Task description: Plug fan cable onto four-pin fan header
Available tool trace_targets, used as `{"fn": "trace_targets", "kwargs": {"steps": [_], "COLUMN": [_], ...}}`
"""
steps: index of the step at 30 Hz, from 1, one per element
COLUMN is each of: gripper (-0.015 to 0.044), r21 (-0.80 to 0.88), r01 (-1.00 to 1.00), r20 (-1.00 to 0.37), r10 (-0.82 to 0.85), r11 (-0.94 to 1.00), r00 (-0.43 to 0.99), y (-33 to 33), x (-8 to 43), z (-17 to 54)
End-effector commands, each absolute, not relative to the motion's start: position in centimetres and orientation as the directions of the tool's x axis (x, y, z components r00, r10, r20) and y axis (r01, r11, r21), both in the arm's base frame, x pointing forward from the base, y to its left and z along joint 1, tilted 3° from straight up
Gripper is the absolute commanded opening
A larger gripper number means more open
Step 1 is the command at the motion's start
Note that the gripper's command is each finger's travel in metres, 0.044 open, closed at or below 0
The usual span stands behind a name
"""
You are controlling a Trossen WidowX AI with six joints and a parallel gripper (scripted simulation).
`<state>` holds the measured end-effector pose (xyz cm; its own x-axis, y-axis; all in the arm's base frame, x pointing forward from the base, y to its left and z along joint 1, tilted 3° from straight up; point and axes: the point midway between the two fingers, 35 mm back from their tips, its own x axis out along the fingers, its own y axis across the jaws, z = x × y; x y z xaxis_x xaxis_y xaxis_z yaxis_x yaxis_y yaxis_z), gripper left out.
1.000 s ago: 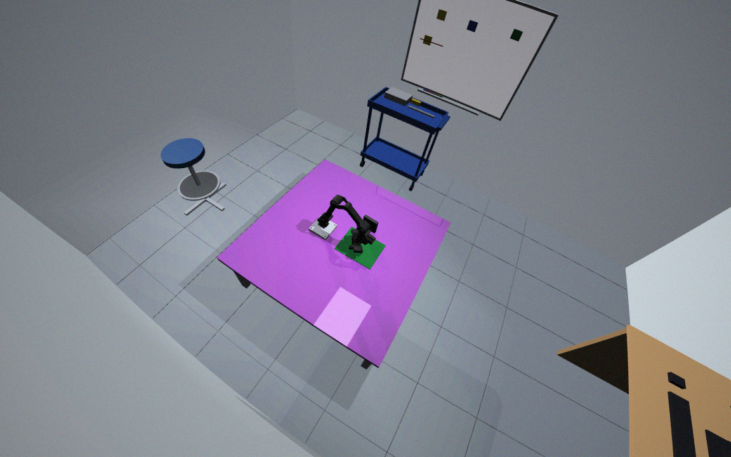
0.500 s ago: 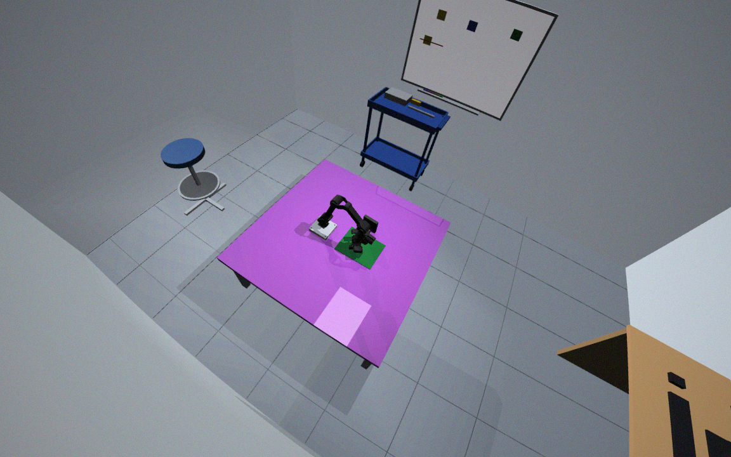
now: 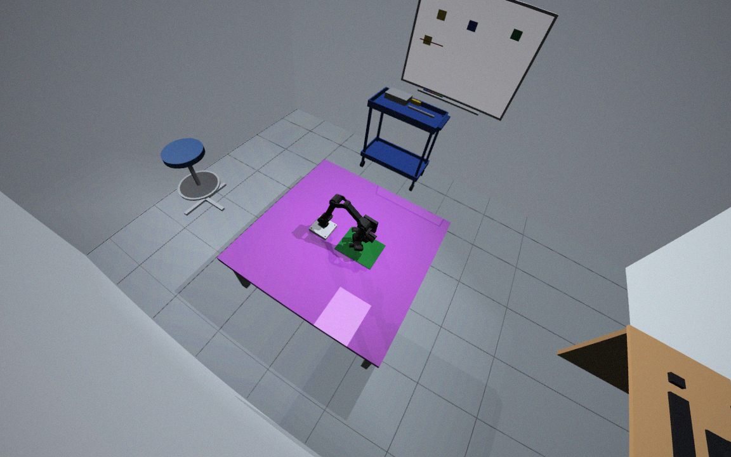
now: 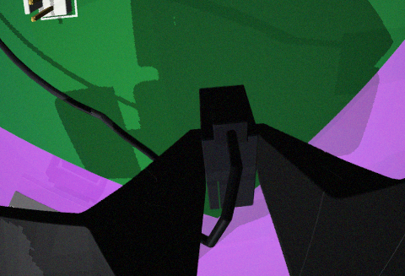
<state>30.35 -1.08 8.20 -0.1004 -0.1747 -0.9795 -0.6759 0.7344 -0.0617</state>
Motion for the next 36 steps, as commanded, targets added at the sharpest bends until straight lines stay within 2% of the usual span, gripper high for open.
{"fn": "trace_targets", "kwargs": {"steps": [1,22,30,36], "gripper": [0.0000,0.0000,0.0000,0.0000], "r21": [-0.069,-0.069,-0.068,-0.069], "r01": [-0.675,-0.675,-0.674,-0.675], "r20": [-0.980,-0.981,-0.997,-0.996], "r10": [-0.176,-0.174,-0.029,-0.015], "r11": [0.735,0.735,0.735,0.735], "r00": [-0.091,-0.089,0.069,0.086], "y": [-1.1,-1.1,-2.2,-2.3], "x": [30.5,29.5,28.4,28.3], "z": [9.8,15.4,15.4,15.4]}}
